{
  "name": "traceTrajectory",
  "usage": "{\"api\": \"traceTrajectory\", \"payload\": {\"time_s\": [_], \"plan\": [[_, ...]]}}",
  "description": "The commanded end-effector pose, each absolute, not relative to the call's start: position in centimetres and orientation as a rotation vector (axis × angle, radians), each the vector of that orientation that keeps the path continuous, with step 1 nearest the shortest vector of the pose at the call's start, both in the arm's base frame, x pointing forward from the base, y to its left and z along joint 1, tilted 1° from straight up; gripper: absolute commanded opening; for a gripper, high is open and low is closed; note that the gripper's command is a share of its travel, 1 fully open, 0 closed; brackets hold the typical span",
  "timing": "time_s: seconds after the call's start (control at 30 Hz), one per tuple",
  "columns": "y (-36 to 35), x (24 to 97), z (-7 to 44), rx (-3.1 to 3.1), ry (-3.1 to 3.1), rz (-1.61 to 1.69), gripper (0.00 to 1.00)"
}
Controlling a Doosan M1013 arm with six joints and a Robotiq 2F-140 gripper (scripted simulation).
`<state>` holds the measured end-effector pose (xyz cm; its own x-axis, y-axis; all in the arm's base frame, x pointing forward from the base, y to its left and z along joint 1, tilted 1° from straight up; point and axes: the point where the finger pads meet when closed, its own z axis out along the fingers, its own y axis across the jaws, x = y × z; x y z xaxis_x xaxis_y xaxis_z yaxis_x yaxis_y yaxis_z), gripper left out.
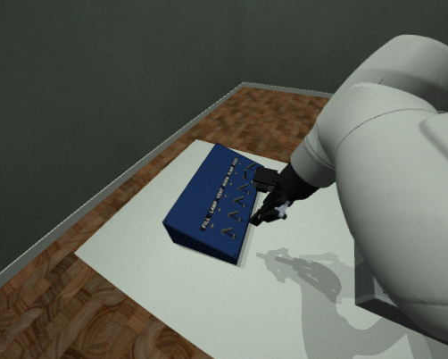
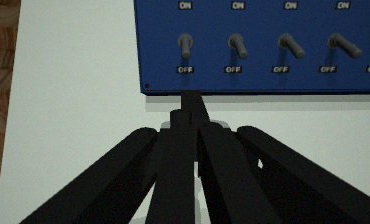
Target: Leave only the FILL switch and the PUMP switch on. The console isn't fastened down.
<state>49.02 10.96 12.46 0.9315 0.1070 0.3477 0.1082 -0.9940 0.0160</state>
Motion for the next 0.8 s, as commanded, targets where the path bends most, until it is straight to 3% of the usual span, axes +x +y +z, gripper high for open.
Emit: {"api": "traceTrajectory", "payload": {"time_s": [0.0,0.77], "plan": [[10.97,49.06,12.5,-3.083,-0.171,-0.556,0.1],[10.99,49.23,12.05,-3.084,-0.171,-0.554,0.1]]}}
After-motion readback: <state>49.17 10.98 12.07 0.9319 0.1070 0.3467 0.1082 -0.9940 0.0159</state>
